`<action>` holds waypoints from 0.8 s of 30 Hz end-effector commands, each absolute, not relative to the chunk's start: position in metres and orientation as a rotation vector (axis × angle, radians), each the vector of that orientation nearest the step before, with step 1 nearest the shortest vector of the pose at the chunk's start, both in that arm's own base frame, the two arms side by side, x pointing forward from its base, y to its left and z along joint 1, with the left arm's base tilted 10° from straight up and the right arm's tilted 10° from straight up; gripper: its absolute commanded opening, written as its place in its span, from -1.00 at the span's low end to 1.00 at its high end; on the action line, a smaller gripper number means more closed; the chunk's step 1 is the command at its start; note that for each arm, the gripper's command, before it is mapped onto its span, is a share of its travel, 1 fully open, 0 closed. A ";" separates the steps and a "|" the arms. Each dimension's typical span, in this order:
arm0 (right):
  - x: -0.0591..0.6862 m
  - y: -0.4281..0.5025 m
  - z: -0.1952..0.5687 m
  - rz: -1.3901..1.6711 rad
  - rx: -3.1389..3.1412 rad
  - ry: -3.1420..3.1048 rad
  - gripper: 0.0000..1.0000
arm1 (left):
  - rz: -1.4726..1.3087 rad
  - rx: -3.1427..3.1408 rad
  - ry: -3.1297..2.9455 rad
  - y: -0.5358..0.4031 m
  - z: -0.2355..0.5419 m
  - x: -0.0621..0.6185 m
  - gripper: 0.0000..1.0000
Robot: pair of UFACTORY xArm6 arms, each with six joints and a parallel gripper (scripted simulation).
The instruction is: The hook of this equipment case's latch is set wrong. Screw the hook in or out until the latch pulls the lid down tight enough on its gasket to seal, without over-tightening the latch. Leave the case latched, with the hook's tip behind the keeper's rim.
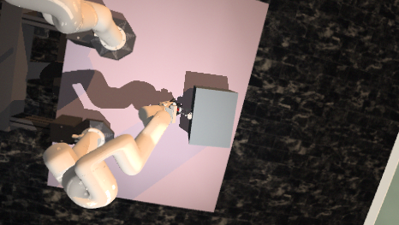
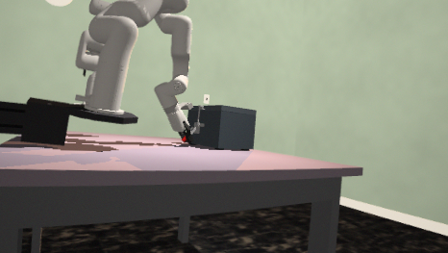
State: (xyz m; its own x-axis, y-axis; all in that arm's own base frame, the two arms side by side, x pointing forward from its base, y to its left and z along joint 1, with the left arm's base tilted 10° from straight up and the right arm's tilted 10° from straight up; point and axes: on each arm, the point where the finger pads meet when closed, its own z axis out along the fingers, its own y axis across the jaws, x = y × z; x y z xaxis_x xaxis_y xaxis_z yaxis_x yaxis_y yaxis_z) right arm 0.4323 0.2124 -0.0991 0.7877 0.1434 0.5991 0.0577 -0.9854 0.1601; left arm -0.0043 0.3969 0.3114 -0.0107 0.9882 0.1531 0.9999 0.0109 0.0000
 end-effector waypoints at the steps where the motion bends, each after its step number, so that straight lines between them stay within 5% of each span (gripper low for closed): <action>1: 0.431 0.214 -0.099 0.967 2.846 0.165 -0.17 | -0.169 -2.127 -2.150 0.398 0.313 -0.004 1.00; 24: 0.395 0.219 -0.052 0.967 2.846 0.165 -0.17 | -0.169 -2.127 -2.150 0.398 0.313 -0.004 1.00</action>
